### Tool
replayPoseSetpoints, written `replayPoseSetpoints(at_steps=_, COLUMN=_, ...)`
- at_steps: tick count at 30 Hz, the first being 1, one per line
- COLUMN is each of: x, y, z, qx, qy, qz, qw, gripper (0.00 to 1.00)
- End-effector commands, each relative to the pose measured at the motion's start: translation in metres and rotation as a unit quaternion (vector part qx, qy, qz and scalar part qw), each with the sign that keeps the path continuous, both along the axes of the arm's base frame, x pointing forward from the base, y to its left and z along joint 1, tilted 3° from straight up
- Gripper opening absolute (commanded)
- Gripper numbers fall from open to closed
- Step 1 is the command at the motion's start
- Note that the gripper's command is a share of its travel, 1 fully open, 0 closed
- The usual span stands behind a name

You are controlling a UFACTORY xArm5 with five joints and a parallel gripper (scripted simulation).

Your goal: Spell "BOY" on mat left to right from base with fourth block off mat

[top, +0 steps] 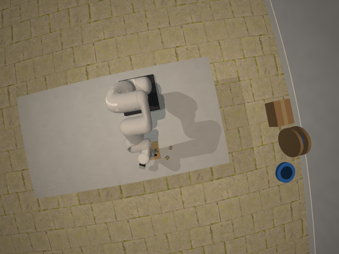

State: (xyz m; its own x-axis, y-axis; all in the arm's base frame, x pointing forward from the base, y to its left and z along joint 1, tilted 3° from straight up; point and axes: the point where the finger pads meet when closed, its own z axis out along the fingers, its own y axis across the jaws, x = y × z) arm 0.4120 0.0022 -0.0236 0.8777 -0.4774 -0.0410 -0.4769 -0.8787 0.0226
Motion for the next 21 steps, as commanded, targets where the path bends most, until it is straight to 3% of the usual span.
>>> replayPoseSetpoints(at_steps=1, x=0.0014, y=0.0000, z=0.0010, qx=0.000, qy=-0.002, qz=0.000, qw=1.000, gripper=0.42)
replayPoseSetpoints(at_steps=17, x=0.0014, y=0.0000, z=0.0010, qx=0.000, qy=-0.002, qz=0.000, qw=1.000, gripper=0.42)
replayPoseSetpoints(at_steps=18, x=0.0014, y=0.0000, z=0.0010, qx=0.000, qy=-0.002, qz=0.000, qw=1.000, gripper=0.21)
replayPoseSetpoints(at_steps=21, x=0.0014, y=0.0000, z=0.0010, qx=0.000, qy=-0.002, qz=0.000, qw=1.000, gripper=0.21)
